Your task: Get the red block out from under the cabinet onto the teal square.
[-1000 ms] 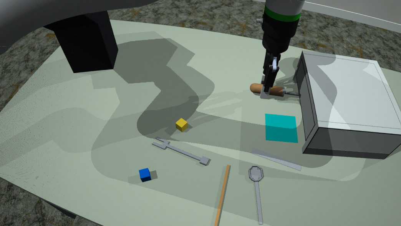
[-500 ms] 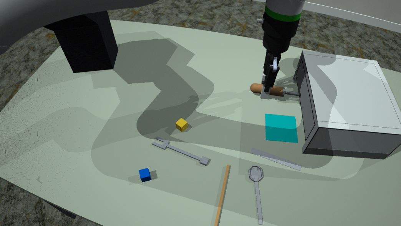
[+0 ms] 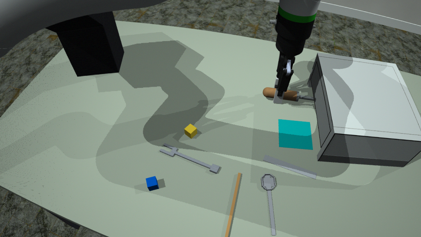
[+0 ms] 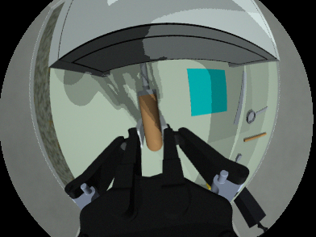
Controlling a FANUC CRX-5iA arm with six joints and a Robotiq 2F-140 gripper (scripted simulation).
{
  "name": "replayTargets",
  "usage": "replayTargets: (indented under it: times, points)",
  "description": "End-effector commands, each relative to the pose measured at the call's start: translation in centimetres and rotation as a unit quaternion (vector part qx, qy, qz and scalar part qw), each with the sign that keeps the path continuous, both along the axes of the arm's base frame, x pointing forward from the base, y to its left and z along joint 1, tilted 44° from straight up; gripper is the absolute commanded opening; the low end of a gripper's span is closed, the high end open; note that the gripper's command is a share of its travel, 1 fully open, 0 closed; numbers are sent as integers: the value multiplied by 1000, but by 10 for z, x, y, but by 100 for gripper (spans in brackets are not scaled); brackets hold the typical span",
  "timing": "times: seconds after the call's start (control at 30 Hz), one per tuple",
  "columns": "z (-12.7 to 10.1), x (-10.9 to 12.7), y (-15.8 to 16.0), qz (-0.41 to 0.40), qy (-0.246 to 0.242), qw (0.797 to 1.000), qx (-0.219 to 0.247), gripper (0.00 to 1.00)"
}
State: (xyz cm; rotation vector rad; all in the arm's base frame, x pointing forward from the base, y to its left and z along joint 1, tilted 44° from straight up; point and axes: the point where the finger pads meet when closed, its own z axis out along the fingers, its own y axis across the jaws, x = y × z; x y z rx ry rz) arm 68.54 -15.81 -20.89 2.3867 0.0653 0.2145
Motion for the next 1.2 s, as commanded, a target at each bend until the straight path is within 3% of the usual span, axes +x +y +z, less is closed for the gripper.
replayTargets:
  times: [0.0, 0.7, 1.17]
  points:
    - [0, 0, 0, 0, 0, 1000, 0, 0]
    - [1, 0, -1, 0, 0, 1000, 0, 0]
    - [16, 0, -17, 0, 0, 1000, 0, 0]
